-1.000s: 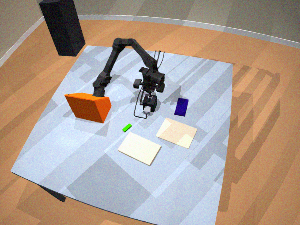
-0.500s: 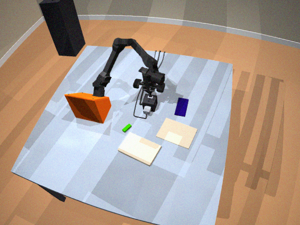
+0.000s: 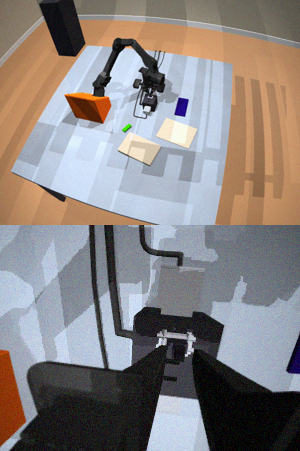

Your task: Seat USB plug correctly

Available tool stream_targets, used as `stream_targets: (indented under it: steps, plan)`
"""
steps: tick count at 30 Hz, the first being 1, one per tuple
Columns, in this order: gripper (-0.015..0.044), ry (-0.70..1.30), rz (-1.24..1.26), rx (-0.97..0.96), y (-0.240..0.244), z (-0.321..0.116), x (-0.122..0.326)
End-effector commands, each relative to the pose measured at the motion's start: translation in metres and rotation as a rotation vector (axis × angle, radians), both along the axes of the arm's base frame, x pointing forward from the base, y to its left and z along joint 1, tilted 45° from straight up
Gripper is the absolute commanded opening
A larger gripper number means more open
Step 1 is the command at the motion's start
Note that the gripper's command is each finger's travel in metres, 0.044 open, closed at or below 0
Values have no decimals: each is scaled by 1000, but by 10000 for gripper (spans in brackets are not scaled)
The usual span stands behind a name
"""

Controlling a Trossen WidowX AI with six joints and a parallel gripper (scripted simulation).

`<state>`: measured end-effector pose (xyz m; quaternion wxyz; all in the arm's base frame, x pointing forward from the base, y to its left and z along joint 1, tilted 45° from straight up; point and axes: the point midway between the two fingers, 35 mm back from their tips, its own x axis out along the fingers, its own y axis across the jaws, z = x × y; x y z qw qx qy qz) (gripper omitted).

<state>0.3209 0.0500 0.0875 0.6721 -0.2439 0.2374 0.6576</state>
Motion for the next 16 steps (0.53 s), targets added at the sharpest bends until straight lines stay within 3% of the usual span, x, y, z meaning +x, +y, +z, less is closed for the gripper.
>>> stream_targets:
  steps: [1,16]
  plan:
    - [95,0,0,0,0,0,0]
    - [95,0,0,0,-8,8,0]
